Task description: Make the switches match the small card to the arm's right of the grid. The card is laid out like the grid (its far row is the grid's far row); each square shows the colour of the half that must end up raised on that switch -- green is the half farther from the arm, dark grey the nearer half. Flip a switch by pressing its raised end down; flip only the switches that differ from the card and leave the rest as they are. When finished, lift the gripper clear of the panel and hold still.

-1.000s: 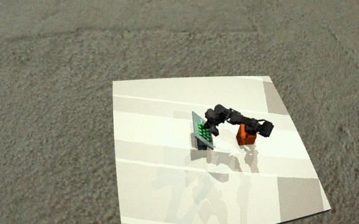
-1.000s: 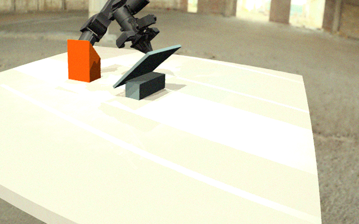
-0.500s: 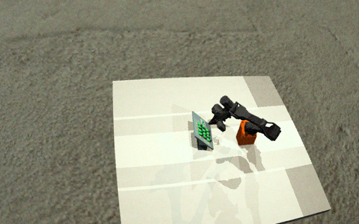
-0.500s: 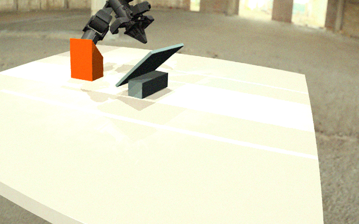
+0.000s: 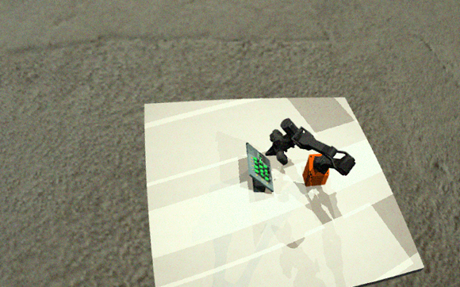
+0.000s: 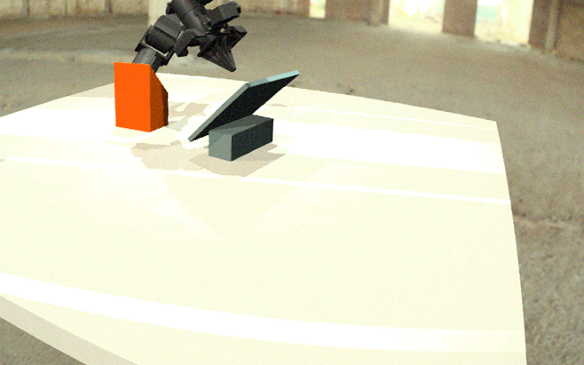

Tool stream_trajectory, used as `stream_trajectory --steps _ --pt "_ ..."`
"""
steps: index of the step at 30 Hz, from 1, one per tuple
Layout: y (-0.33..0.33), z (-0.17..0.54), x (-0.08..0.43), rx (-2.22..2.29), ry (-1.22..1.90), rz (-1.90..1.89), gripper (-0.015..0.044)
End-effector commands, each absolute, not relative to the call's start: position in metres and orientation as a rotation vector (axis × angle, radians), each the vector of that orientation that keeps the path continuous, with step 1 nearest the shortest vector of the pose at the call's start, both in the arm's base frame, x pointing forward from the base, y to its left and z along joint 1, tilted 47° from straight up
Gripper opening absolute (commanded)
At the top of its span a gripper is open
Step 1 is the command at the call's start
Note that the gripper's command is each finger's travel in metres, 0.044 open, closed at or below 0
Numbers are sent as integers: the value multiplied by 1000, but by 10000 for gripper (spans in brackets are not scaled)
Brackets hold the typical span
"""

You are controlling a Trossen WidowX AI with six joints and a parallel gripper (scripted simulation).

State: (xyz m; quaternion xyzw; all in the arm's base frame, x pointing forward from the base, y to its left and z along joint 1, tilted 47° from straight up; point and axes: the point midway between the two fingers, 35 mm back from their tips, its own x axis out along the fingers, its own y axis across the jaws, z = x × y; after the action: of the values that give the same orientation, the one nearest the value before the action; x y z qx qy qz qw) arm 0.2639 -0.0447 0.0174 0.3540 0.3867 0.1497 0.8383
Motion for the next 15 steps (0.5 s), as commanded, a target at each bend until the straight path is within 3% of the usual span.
stream_trajectory --steps 1,15 --pt "-31 5 273 761 815 317 0" --pt "-23 -2 282 762 812 317 0"
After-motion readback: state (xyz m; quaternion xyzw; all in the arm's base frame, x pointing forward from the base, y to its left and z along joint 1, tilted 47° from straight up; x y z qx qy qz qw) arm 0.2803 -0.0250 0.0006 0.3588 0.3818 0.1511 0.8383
